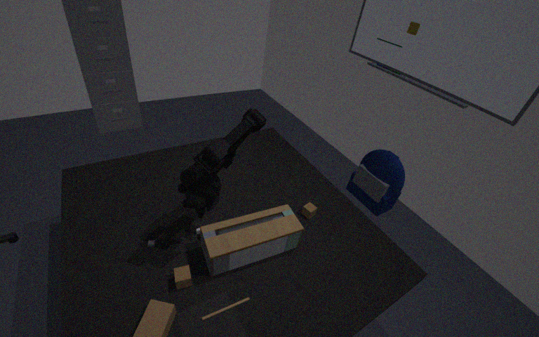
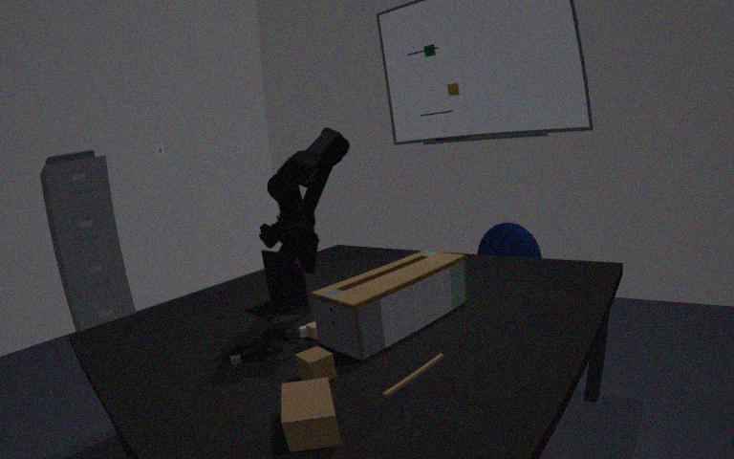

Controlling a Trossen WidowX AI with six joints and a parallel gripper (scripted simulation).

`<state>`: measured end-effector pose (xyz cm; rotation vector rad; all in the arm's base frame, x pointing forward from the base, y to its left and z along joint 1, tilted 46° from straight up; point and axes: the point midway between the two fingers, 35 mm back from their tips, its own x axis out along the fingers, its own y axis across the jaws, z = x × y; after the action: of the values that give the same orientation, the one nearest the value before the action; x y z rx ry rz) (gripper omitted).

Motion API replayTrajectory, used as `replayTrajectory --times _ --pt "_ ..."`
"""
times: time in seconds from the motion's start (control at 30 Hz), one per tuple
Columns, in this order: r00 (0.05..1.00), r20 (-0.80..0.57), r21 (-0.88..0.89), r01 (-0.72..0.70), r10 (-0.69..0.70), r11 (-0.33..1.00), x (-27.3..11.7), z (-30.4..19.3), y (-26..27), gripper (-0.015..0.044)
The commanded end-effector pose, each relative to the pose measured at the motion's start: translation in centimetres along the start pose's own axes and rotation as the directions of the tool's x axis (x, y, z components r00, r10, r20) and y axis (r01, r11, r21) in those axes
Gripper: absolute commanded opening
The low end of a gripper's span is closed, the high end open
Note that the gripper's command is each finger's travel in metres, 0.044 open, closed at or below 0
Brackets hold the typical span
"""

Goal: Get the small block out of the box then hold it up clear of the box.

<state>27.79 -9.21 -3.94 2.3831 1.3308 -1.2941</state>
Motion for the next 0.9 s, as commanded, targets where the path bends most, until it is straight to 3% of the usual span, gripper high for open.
replayTrajectory --times 0.0,0.7,0.87 --pt "0.995 -0.097 0.764 0.062 0.019 0.642 -0.1 0.9 -0.5 0.0285" --pt "0.995 -0.097 0.765 0.062 0.019 0.641 -0.1 0.9 -0.5 0.0285" --pt "0.995 -0.095 0.765 0.06 0.021 0.641 5.5 1.5 -1.6 0.0285"
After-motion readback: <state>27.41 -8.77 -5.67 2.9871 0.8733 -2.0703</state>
